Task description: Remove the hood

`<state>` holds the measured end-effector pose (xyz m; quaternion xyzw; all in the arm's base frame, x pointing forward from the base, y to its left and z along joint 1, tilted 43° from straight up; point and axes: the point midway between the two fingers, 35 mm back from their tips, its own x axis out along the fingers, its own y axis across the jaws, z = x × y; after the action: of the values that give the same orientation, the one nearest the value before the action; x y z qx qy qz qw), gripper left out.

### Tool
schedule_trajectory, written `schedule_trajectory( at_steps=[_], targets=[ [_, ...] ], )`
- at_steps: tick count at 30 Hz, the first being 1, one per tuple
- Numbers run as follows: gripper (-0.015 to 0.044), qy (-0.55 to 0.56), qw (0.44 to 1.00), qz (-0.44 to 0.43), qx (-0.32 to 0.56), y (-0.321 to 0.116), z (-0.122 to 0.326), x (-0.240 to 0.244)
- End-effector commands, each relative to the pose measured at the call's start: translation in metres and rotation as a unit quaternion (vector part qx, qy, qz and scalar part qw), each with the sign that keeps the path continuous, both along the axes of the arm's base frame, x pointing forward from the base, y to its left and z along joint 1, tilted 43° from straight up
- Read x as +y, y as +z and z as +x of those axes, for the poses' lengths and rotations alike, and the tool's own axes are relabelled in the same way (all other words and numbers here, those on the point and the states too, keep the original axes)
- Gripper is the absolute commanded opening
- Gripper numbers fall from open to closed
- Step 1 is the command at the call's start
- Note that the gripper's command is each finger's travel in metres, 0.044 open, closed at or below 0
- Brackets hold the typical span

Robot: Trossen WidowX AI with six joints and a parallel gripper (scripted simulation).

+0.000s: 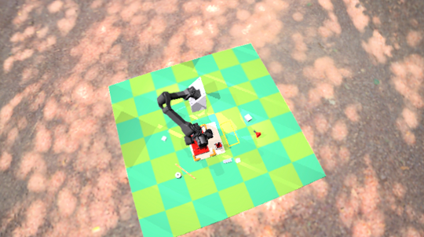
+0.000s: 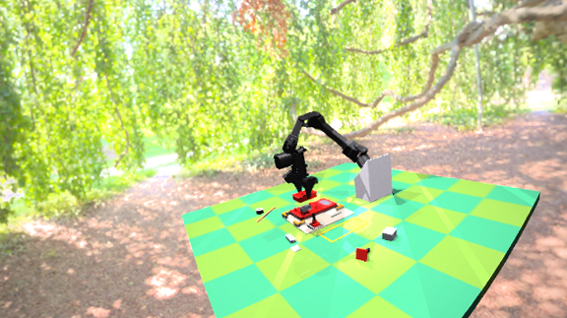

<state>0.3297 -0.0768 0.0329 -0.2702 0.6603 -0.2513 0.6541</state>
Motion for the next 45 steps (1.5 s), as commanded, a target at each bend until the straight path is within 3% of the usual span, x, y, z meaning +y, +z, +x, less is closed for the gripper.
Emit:
schedule_trajectory(
  at_steps=[1,7,45],
  targets=[
    [0.0,0.002,1.0,0.002,-0.011,0.014,0.004,0.011],
    [0.0,0.005,1.0,0.001,-0.004,-0.001,0.003,0.014],
    [0.0,0.006,1.0,0.012,-0.009,-0.129,-0.023,0.166]
  ],
)
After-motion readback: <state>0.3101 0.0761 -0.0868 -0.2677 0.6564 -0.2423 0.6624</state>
